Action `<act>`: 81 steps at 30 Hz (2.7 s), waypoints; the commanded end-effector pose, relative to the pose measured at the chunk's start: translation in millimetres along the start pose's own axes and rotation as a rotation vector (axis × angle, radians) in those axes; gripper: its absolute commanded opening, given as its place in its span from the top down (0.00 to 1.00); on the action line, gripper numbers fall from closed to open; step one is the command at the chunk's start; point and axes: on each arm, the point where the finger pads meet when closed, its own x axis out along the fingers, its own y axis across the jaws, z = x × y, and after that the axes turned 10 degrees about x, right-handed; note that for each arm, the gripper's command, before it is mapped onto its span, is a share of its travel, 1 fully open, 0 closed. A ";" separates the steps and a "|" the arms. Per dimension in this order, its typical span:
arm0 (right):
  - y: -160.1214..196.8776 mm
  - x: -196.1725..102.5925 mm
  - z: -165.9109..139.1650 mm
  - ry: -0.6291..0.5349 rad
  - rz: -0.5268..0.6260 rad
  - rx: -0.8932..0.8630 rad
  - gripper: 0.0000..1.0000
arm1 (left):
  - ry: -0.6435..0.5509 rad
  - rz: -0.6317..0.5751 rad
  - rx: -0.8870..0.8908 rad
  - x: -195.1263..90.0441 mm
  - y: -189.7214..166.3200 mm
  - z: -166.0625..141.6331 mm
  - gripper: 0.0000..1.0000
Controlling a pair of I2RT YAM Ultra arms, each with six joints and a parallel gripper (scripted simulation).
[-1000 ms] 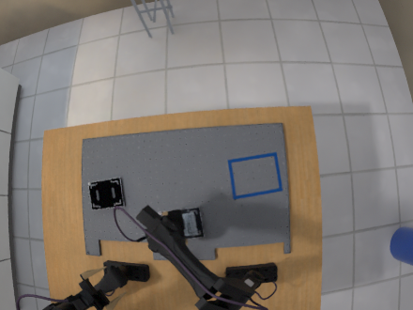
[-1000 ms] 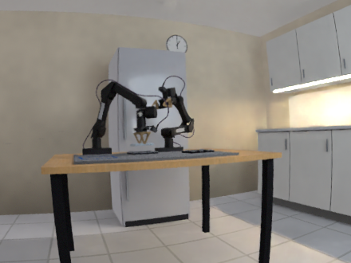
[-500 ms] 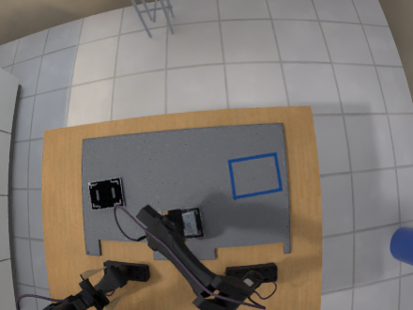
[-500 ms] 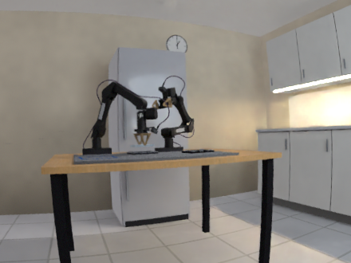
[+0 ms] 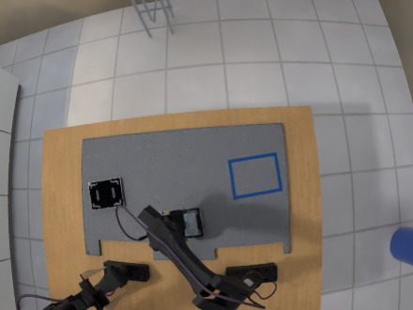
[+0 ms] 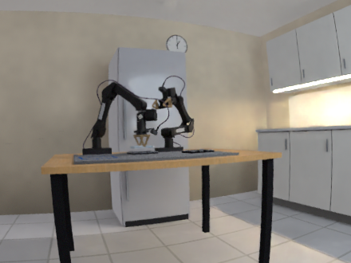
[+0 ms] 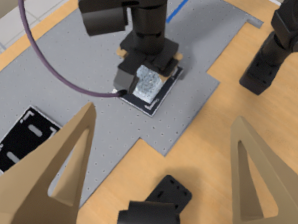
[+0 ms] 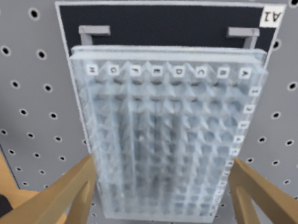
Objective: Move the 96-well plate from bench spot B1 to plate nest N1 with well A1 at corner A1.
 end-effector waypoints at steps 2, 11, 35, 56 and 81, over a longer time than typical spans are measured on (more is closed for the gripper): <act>-2.8 4.4 -1.4 -0.009 0.008 0.021 0.22 | -0.044 0.010 -0.001 -8.3 2.7 12.2 0.00; -5.2 5.5 2.8 -0.017 -0.012 -0.005 0.22 | -0.044 0.010 -0.001 -8.3 2.7 12.2 0.00; -4.4 24.7 3.9 -0.001 0.002 0.001 0.22 | -0.044 0.010 -0.001 -8.3 2.7 12.2 0.00; -4.6 32.6 4.8 -0.015 -0.016 -0.003 0.22 | -0.044 0.010 -0.001 -8.3 2.7 12.2 0.00; -1.4 6.0 8.6 -0.027 -0.023 -0.002 0.00 | -0.044 0.010 -0.001 -8.3 2.7 12.2 0.00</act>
